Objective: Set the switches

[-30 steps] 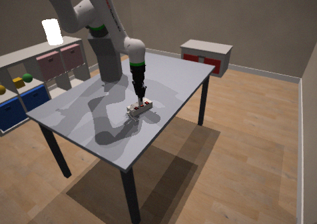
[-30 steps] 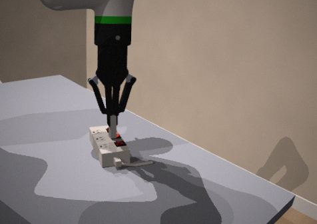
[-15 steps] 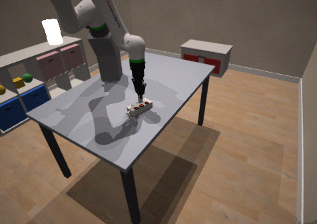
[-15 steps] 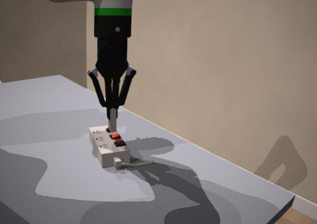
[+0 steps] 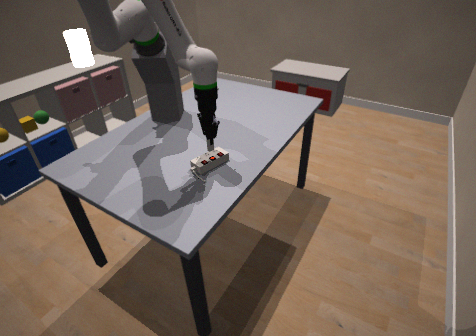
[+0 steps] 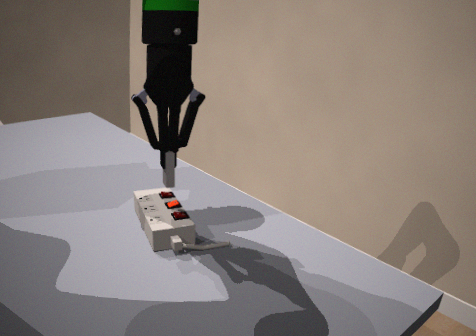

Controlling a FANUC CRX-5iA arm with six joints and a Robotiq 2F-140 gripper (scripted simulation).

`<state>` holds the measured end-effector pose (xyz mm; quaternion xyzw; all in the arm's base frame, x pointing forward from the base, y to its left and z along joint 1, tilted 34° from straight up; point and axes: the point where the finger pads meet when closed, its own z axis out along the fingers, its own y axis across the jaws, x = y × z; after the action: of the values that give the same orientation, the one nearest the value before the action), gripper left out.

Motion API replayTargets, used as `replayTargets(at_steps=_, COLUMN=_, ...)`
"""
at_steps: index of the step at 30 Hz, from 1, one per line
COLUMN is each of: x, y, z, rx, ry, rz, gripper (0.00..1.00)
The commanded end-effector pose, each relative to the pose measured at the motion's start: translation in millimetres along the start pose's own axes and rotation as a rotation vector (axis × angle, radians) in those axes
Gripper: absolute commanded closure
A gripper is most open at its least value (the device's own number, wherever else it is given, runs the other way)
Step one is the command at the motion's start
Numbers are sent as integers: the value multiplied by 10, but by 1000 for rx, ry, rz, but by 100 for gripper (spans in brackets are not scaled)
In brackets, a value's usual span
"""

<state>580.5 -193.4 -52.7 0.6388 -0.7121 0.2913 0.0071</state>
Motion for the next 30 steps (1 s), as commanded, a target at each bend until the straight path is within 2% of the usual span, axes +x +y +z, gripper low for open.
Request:
replayTargets(at_steps=1, x=-1, y=-1, z=-1, rx=0, ry=0, rz=0, gripper=100)
replayTargets(at_steps=15, x=-6, y=-2, z=-3, rx=0, ry=0, rz=0, gripper=100)
replayTargets(at_steps=21, x=-426, y=0, z=-127, rx=0, ry=0, rz=0, gripper=100)
replayTargets(at_steps=30, x=-461, y=2, z=-138, rx=0, ry=0, rz=0, gripper=100)
